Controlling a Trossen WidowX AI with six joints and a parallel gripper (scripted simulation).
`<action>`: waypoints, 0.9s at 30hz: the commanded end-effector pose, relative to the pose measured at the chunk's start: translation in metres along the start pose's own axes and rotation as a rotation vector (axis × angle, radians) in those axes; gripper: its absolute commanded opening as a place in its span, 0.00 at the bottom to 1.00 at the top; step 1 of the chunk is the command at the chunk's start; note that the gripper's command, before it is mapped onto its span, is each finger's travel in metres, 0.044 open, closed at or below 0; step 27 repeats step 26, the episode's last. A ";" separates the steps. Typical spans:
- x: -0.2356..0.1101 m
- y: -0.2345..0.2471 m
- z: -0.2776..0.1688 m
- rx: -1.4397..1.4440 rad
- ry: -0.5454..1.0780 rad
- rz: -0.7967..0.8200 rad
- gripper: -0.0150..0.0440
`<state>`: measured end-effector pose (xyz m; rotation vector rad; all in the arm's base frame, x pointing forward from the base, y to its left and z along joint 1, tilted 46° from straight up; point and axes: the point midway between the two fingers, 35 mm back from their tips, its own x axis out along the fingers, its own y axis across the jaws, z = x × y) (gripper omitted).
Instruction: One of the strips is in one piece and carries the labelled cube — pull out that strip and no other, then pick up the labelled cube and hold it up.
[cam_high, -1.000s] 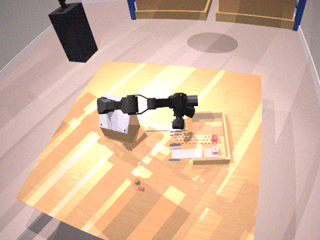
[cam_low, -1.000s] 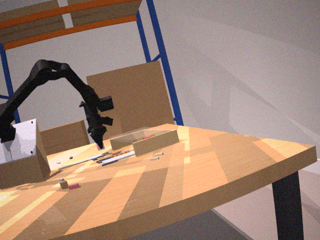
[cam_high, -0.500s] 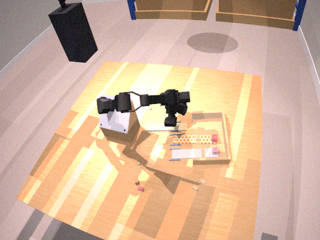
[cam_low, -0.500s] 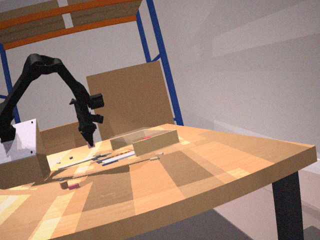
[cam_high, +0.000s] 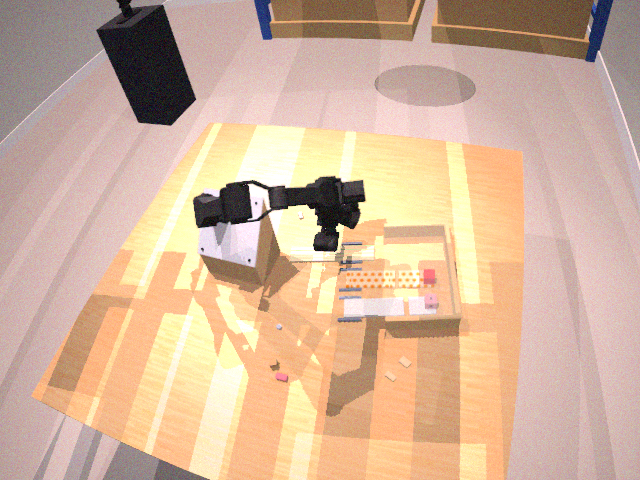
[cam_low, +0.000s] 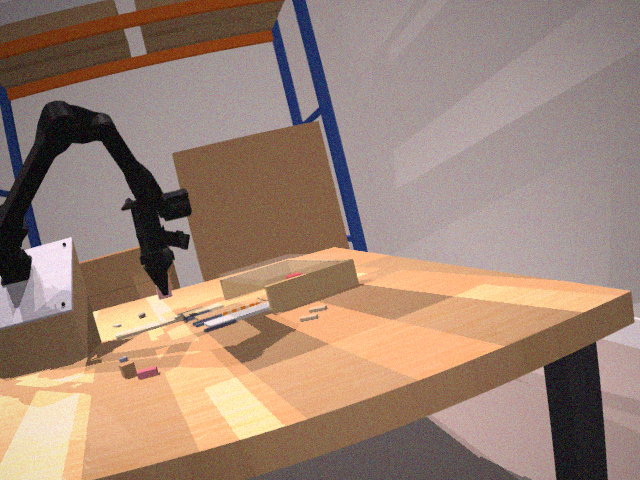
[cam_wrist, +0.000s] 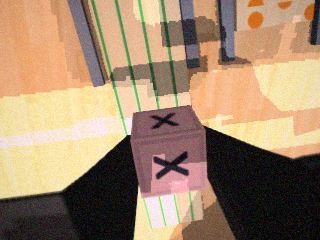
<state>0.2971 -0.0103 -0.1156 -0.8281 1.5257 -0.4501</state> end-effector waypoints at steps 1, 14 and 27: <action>-0.021 0.001 0.001 0.005 -0.008 0.006 0.25; -0.029 0.001 0.000 0.005 -0.008 0.006 0.25; -0.029 0.001 0.000 0.005 -0.008 0.006 0.25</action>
